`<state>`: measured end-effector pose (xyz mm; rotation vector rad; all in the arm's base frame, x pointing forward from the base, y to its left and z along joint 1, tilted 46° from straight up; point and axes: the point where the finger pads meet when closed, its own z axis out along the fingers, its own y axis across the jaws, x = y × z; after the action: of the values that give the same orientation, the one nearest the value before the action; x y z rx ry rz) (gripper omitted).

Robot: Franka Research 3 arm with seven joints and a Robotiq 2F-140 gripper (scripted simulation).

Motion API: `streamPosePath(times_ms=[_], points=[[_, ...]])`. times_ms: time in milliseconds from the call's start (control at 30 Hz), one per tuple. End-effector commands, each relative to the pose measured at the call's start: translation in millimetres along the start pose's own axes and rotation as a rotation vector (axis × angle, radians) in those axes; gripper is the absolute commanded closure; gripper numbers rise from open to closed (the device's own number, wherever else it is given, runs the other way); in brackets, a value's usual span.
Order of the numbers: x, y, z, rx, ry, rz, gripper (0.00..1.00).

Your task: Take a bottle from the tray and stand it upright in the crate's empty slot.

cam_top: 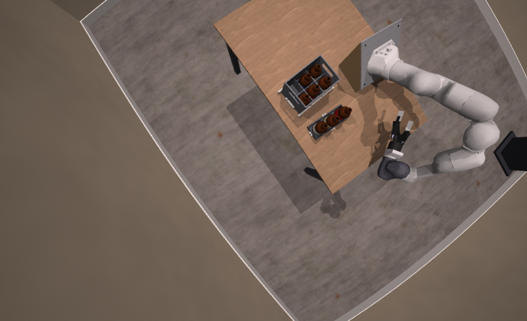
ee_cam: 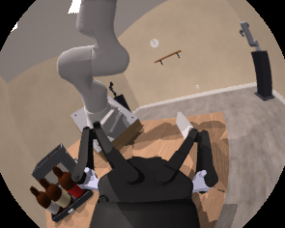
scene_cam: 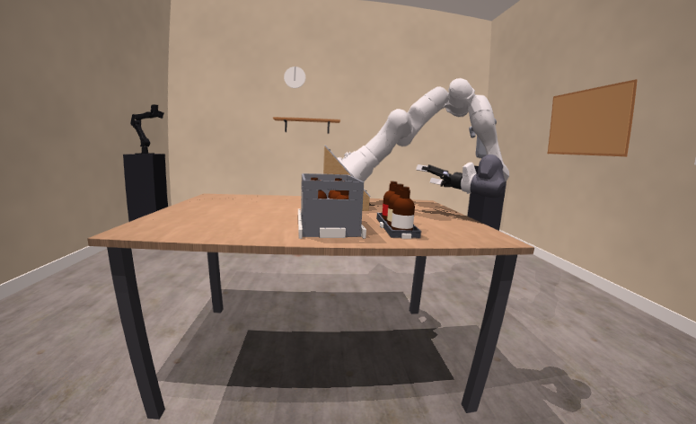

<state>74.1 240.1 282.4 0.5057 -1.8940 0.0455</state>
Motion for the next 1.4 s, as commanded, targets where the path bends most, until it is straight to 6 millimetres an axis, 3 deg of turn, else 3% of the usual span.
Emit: streamPosePath(times_ms=[0, 667, 933, 1000, 1033, 1133, 1167, 1300, 1333, 1367], points=[[0.0, 0.0, 0.0, 0.0, 0.0, 0.0, 0.0], [-1.4, -0.9, -2.6, -0.002, -0.008, -0.015, 0.0], [-21.3, -17.2, -44.8, -0.011, -0.137, -0.237, 0.0], [-21.3, -17.2, -44.8, -0.011, -0.137, -0.237, 0.0], [-26.0, -22.5, -56.7, -0.008, -0.172, -0.296, 0.0], [-26.0, -22.5, -56.7, -0.008, -0.172, -0.296, 0.0], [-30.9, -28.8, -70.1, -0.001, -0.212, -0.361, 0.0], [-30.9, -28.8, -70.1, -0.001, -0.212, -0.361, 0.0], [-35.8, -36.5, -85.3, 0.01, -0.255, -0.432, 0.0], [-35.8, -36.5, -85.3, 0.01, -0.255, -0.432, 0.0]])
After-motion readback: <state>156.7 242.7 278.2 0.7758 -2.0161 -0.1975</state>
